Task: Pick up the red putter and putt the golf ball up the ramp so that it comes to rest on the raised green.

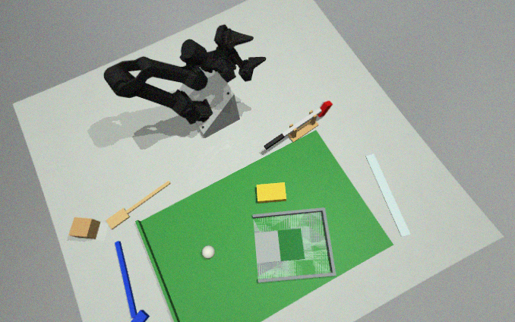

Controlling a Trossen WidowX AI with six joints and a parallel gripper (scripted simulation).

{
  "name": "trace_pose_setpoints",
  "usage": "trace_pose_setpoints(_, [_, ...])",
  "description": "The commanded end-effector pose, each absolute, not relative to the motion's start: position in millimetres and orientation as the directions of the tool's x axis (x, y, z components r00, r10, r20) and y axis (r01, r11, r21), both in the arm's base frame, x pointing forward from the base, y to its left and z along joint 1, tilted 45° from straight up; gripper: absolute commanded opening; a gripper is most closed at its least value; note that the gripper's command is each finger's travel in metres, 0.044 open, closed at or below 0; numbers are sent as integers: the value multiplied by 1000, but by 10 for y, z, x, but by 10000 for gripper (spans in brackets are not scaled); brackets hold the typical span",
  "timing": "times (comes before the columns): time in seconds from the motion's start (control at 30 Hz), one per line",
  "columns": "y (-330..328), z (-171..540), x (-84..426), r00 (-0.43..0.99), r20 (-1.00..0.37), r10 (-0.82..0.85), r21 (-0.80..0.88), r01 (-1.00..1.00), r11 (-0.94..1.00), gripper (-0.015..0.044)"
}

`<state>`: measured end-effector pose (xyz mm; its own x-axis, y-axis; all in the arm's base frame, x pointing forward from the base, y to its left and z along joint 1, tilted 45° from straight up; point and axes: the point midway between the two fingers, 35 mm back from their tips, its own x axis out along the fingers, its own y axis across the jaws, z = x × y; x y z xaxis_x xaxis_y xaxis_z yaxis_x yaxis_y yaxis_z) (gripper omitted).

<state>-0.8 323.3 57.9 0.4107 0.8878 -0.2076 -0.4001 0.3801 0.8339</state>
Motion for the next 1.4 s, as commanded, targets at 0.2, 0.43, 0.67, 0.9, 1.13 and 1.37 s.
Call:
trace_pose_setpoints(0.2, [3442, 22, 506, 501, -450, 739, 382, -640, 667, 440])
trace_pose_setpoints(0.43, [3292, -498, 1155, 567, -703, 429, -206, -739, 641, 440])
trace_pose_setpoints(0.67, [2993, -719, 1541, 535, -828, 170, -434, -802, 411, 440])
trace_pose_setpoints(0.9, [2592, -799, 1840, 432, -898, -88, -440, -888, 132, 440])
trace_pose_setpoints(1.13, [2156, -748, 2028, 264, -912, -314, -247, -965, -93, 440])
trace_pose_setpoints(1.37, [1818, -633, 2155, 74, -879, -471, 32, -977, -213, 440])
